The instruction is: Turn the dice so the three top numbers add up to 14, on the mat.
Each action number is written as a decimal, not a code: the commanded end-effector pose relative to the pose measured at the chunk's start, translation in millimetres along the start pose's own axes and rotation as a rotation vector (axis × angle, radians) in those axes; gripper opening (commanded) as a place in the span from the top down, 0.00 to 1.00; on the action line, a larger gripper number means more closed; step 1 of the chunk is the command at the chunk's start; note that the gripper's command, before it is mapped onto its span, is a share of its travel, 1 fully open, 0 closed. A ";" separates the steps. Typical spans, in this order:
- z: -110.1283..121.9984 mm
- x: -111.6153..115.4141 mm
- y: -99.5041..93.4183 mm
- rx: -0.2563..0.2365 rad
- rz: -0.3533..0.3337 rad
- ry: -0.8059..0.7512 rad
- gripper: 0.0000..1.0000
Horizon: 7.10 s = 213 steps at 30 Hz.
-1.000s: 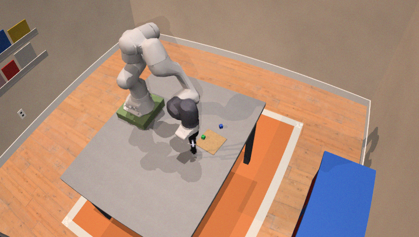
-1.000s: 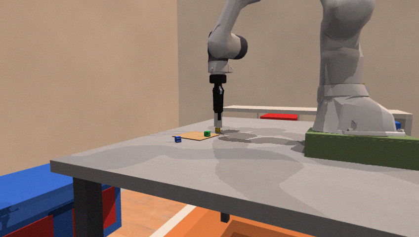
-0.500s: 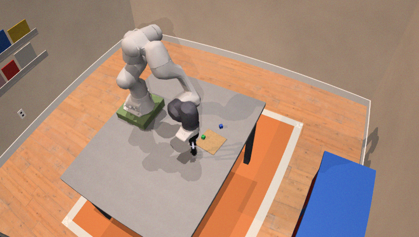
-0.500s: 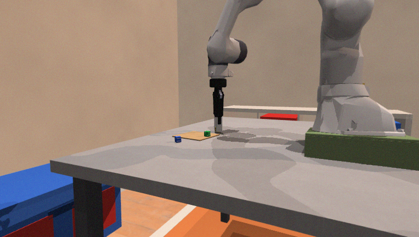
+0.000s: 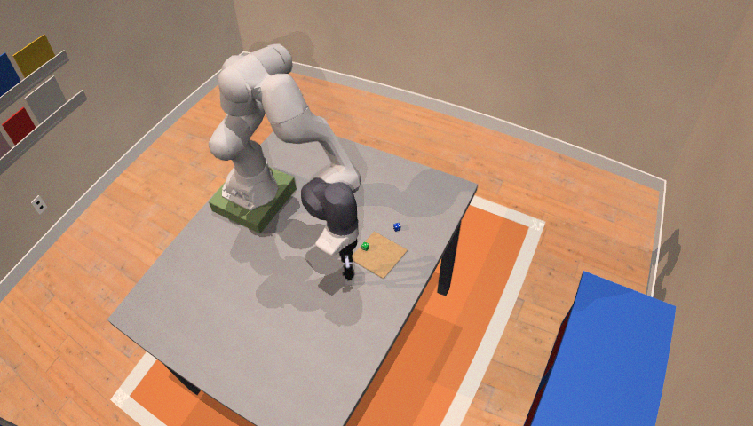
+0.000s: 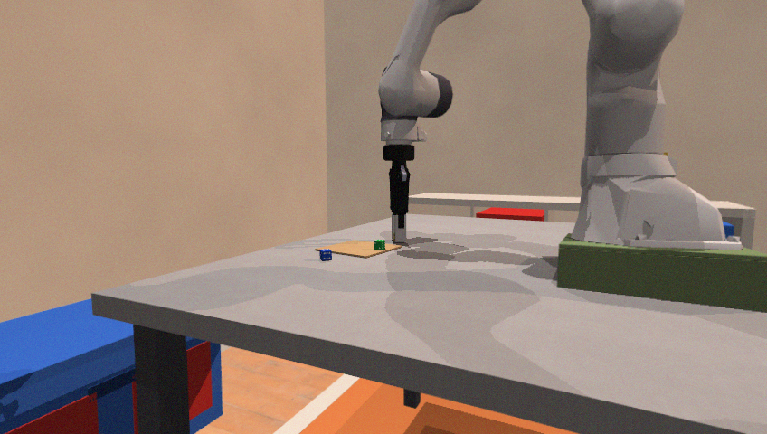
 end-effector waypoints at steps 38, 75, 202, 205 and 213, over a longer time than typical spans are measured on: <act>-1.4 1.0 -0.1 -0.003 -0.003 -0.004 0.91; -1.2 0.8 -79.5 -0.003 -0.003 -0.004 0.91; 64.5 119.6 -8.8 -0.002 -0.003 0.664 0.91; 64.5 119.6 -8.8 -0.002 -0.003 0.664 0.91; 64.5 119.6 -8.8 -0.002 -0.003 0.664 0.91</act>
Point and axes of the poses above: the point where the finger pads meet when closed, its own y axis out along the fingers, its own z axis across the jaws, x = y × z, the point moved 4 cm from there along -y, back along the fingers, and after that the axes turned 9 degrees about -y, right-handed, at the moved point
